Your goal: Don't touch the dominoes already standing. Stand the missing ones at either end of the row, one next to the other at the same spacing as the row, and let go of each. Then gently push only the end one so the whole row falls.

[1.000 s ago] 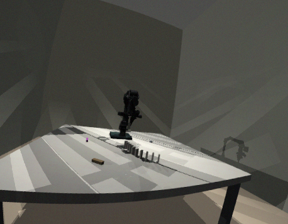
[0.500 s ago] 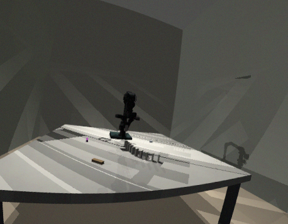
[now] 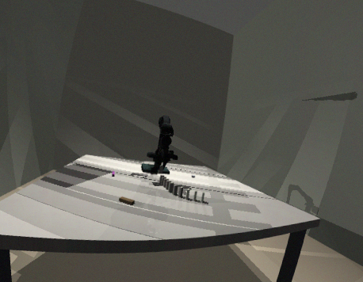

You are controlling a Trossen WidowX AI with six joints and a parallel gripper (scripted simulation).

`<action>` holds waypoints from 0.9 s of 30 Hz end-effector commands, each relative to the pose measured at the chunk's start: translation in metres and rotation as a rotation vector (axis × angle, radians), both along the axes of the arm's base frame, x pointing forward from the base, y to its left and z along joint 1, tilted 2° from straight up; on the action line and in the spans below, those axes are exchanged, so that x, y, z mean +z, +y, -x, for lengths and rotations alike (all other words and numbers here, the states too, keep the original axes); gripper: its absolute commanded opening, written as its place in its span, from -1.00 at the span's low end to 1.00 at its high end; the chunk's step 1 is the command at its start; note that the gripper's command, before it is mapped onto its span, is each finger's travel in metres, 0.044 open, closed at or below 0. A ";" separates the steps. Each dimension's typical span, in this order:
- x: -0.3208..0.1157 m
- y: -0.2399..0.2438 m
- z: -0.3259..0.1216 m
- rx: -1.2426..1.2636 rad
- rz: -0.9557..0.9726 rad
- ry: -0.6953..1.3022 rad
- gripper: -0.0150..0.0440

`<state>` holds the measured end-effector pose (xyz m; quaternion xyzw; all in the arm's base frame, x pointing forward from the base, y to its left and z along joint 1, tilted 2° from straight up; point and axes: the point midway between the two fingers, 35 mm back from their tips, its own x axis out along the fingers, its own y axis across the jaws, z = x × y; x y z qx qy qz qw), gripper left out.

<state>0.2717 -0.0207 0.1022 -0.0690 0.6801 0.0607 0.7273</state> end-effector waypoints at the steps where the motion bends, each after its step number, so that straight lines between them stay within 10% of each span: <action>1: -0.022 0.001 0.002 -0.004 -0.007 0.012 -0.13; 21: -0.050 0.002 0.007 -0.004 -0.007 0.013 -0.13; 27: -0.050 0.002 0.007 -0.004 -0.007 0.013 0.41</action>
